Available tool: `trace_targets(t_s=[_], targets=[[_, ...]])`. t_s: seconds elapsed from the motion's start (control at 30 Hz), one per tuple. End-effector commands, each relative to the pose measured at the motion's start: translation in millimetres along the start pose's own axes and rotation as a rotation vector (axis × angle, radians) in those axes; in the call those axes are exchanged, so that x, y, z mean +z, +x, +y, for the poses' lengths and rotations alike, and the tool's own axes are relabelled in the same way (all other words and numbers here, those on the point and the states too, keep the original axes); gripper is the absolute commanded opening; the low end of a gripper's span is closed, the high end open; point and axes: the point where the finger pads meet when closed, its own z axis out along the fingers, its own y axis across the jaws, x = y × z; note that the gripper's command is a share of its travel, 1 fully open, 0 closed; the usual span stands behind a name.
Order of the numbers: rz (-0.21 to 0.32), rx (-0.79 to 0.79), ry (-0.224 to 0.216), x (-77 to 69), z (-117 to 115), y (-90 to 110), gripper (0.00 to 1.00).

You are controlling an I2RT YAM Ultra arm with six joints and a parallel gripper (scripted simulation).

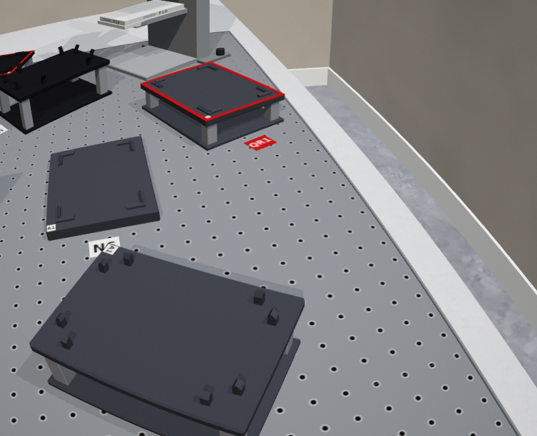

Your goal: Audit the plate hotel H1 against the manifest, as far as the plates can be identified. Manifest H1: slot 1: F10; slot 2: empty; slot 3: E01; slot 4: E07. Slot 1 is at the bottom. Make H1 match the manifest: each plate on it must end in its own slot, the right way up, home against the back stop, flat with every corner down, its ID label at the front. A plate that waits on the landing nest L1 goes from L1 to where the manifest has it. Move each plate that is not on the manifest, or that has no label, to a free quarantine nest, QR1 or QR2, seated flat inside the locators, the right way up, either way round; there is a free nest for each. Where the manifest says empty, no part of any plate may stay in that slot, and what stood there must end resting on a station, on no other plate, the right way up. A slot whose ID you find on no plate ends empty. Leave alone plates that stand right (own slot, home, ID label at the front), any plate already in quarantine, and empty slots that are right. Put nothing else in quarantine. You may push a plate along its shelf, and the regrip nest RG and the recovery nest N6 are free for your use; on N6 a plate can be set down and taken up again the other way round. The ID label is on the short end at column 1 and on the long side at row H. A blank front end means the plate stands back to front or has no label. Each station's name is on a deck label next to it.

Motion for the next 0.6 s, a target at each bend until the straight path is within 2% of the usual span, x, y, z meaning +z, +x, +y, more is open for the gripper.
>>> trace_targets(t_s=[0.0,0.3,0.57], targets=[[-0.025,-0.010,0.020,2.6,-1.6,1.4,1.00],[-0.026,-0.010,0.018,18.0,-1.7,26.6,1.00],[-0.026,-0.010,0.018,19.1,-1.7,25.9,1.00]])
